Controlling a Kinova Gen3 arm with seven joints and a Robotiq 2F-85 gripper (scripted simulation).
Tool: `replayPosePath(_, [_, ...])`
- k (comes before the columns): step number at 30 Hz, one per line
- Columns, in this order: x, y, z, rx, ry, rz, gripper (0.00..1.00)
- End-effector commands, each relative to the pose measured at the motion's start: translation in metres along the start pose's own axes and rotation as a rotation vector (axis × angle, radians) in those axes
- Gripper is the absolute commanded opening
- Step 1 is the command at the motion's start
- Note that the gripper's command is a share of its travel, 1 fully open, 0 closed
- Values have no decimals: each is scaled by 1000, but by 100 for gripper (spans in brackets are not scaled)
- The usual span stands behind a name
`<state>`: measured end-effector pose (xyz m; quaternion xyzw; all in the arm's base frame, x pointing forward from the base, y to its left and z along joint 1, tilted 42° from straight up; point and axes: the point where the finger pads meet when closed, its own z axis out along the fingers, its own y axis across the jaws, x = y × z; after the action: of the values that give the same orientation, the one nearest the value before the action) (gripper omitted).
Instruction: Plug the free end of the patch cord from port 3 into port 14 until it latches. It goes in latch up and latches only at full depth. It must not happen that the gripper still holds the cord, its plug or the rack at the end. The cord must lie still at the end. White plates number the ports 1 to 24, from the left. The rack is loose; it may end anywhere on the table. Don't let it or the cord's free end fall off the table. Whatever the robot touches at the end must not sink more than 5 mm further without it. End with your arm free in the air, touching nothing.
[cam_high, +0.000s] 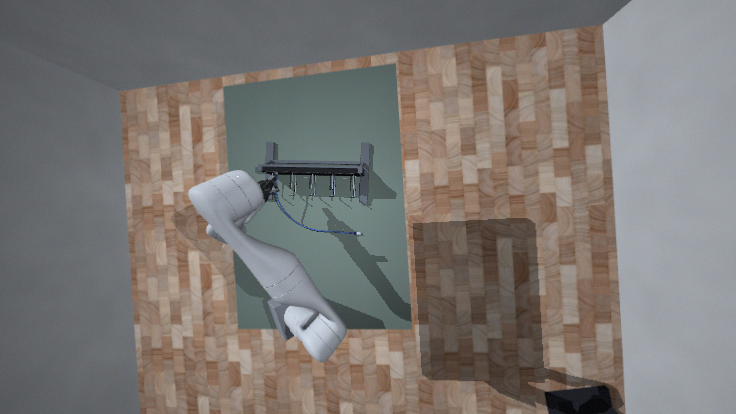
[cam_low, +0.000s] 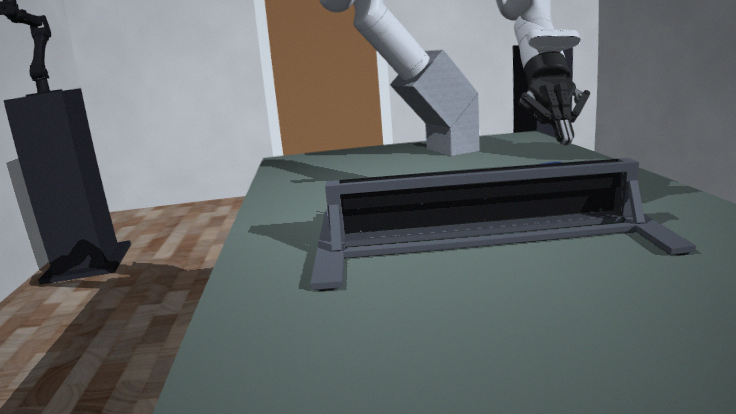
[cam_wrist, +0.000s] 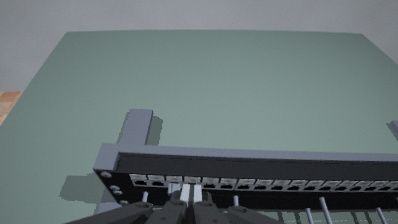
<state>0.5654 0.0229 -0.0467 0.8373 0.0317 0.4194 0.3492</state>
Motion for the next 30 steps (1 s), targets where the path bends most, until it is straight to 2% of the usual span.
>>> replayPosePath(1, [2,-2,-8,4,3,0,0])
replayPosePath(6, [2,-1,-41,4,3,0,0])
replayPosePath(8, [2,-1,-41,4,3,0,0])
replayPosePath(15, [1,-1,-99,4,3,0,0])
replayPosePath(19, [1,-1,-124,4,3,0,0])
replayPosePath(23, [1,-1,-136,4,3,0,0])
replayPosePath(30, [1,-1,-139,4,3,0,0])
